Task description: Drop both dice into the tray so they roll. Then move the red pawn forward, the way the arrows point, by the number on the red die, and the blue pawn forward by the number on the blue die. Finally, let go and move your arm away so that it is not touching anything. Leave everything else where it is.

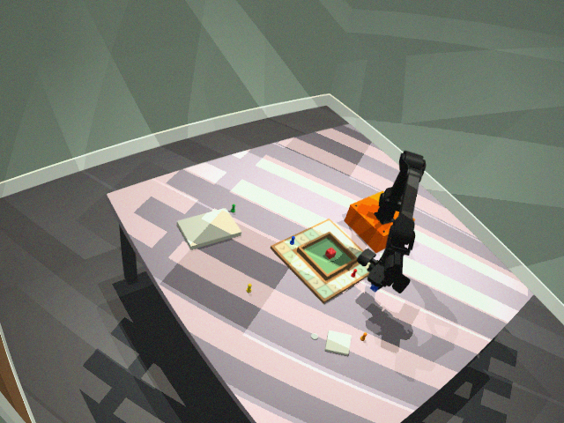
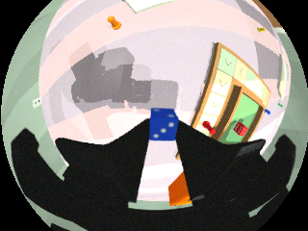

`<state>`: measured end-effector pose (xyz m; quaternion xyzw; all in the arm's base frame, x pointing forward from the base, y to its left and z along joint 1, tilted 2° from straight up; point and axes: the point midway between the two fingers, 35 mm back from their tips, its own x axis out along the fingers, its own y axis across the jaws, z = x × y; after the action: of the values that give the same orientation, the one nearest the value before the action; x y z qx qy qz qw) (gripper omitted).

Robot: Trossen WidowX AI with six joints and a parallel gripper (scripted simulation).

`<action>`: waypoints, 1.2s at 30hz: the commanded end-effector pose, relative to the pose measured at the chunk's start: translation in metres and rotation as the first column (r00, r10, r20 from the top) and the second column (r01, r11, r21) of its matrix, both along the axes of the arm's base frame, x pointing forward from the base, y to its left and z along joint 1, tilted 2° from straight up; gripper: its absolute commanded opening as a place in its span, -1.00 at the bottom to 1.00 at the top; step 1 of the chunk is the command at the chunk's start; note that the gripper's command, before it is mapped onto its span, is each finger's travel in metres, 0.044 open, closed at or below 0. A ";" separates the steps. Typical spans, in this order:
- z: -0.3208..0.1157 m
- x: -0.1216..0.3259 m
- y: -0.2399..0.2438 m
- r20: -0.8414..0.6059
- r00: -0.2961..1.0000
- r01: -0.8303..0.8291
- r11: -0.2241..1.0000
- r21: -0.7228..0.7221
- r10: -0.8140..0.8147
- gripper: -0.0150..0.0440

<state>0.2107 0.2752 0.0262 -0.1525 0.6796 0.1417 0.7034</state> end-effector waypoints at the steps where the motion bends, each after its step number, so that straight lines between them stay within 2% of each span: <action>1: 0.032 -0.001 -0.002 0.002 1.000 0.000 1.000 0.003 0.000 -0.49; 4: 0.051 -0.002 -0.004 0.002 1.000 0.000 1.000 0.003 0.000 -0.49; 10: 0.051 0.004 -0.011 0.002 1.000 0.009 1.000 0.003 -0.009 -0.49; 36: 0.023 0.075 -0.141 0.011 0.985 0.171 0.985 -0.001 -0.171 -0.49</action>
<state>0.2821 0.1484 0.0518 -0.0991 0.6870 0.0840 0.7149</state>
